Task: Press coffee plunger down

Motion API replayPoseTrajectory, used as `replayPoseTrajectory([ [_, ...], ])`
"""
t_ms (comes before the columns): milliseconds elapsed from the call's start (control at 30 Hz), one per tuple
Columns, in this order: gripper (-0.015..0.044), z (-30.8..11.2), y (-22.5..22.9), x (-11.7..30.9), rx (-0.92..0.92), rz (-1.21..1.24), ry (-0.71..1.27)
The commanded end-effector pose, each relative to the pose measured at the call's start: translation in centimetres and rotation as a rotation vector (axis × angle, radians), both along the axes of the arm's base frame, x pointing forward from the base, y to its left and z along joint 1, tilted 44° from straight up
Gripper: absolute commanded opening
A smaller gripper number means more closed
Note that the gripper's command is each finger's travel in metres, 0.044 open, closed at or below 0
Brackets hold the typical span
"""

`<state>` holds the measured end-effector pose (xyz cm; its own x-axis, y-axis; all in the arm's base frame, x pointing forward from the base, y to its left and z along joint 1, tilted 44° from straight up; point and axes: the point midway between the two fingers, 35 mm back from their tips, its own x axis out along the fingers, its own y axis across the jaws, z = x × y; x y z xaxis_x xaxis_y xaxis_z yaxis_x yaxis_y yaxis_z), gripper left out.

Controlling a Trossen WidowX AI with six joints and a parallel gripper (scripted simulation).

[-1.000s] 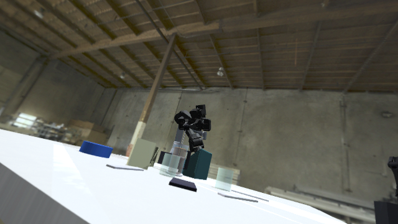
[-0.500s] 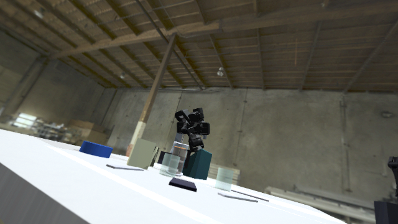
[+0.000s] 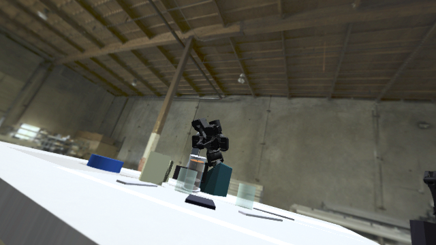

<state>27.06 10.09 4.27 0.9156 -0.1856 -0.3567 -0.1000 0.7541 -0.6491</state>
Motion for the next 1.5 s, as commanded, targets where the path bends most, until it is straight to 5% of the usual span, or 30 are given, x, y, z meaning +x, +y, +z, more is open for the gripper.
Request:
replayPoseTrajectory([
  [0, 0.0119, -1.16, -1.25, -0.16, -0.054, -0.028, 0.037],
  [1467, 0.0119, -1.35, -0.83, 0.07, -0.053, -0.028, 0.037],
])
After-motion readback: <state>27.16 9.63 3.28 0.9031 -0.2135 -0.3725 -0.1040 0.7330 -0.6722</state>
